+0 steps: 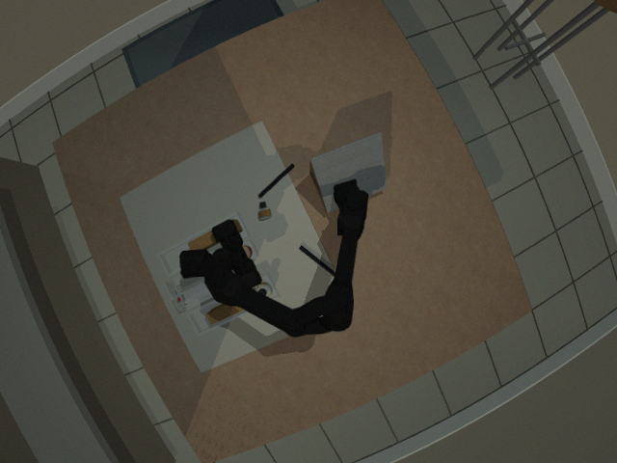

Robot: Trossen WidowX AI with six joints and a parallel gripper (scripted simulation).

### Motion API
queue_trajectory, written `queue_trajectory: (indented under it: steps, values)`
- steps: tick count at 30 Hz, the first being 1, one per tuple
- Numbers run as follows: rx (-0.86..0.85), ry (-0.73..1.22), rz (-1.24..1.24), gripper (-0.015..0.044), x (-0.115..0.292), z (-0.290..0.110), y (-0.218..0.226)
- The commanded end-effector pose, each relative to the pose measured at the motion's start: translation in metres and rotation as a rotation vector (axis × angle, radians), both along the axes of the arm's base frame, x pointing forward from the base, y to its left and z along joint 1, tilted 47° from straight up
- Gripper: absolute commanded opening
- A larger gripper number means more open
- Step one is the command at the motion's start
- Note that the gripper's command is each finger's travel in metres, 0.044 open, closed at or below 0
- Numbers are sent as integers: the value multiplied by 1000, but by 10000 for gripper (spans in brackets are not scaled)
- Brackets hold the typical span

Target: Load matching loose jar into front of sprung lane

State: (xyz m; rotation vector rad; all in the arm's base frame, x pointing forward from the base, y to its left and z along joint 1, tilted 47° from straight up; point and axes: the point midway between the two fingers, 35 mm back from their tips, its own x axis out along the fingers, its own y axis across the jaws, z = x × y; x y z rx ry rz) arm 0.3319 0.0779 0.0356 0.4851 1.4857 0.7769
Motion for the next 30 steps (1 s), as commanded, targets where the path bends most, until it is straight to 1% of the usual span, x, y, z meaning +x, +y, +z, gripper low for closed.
queue_trajectory:
  steps: [1,30]
  values:
    - [11,-11,-4,0,2,1,3]
    - [11,-11,-4,0,-2,0,3]
